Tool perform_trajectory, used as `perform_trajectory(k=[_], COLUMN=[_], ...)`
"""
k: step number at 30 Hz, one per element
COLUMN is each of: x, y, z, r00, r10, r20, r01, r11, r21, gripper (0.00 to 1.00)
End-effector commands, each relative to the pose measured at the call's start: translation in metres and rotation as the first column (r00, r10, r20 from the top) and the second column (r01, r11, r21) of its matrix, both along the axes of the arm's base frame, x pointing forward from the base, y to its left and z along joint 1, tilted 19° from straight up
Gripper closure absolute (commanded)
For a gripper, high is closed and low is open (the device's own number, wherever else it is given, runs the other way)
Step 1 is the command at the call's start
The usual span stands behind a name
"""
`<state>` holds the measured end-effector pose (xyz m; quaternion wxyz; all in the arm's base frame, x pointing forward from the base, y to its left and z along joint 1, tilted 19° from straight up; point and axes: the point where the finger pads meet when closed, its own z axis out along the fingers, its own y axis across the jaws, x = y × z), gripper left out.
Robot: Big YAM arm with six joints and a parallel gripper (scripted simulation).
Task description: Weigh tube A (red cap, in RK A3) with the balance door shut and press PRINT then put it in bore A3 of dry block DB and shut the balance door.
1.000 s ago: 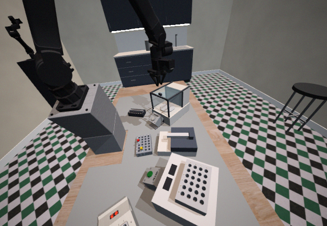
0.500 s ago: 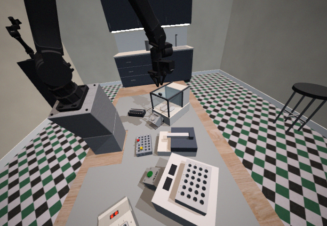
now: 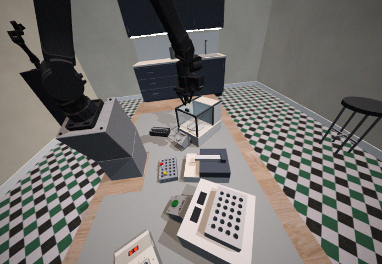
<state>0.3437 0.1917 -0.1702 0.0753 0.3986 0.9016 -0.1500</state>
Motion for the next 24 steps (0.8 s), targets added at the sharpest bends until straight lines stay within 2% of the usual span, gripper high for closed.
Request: perform_trajectory(k=[1, 18, 21, 24], x=[0.005, 0.002, -0.001, 0.003], y=[-0.006, -0.016, -0.018, -0.014], z=[-0.009, -0.033, -0.035, -0.027], r00=[1.0, 1.0, 1.0, 1.0], r10=[-0.002, -0.002, -0.003, 0.001], r20=[0.0, -0.005, -0.008, 0.006], r01=[0.002, 0.002, 0.002, -0.001], r11=[1.0, 1.0, 1.0, 1.0], r21=[0.0, -0.003, -0.006, 0.004], gripper=[0.7, 0.7, 0.7, 0.7])
